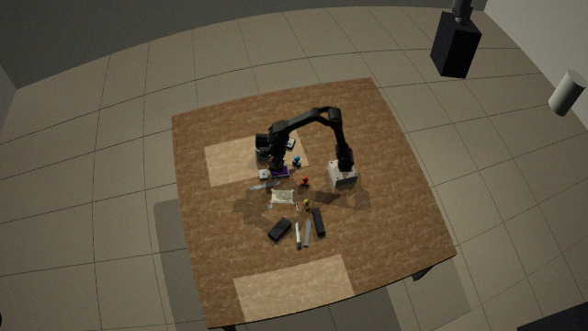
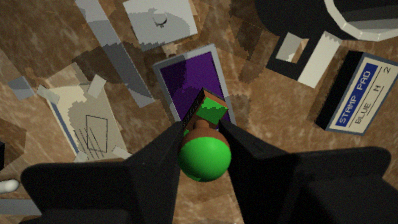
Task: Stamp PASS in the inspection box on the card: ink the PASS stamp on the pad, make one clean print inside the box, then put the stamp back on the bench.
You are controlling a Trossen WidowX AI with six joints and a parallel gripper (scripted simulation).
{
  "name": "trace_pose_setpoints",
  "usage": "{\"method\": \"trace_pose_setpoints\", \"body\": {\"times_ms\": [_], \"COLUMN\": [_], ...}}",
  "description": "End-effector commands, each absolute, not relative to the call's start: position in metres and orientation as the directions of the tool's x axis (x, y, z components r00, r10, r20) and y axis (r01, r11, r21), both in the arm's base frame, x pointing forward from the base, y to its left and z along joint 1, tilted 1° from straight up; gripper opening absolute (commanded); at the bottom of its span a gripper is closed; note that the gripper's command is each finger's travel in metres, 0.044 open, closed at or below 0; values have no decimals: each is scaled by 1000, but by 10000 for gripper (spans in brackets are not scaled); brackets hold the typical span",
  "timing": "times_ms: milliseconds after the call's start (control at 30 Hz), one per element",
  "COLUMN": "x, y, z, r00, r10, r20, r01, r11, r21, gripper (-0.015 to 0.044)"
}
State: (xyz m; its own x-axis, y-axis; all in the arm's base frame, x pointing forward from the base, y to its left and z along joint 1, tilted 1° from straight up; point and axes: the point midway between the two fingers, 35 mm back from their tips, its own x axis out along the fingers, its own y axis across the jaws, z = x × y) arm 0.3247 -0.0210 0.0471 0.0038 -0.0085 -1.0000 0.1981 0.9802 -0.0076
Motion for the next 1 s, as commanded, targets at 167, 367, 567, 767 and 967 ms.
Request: {"method": "trace_pose_setpoints", "body": {"times_ms": [167,367,567,767,967], "x": [325,325,325,324,324], "y": [-21,-21,-21,-21,-21], "z": [41,37,33,29,25], "r00": [4,4,4,4,4], "r10": [-9,-9,-9,-8,-8], "r20": [-1000,-1000,-1000,-1000,-1000], "r01": [194,195,195,195,196], "r11": [981,981,981,981,981], "r21": [-8,-8,-8,-7,-7], "gripper": [0,0,0,0,0]}}
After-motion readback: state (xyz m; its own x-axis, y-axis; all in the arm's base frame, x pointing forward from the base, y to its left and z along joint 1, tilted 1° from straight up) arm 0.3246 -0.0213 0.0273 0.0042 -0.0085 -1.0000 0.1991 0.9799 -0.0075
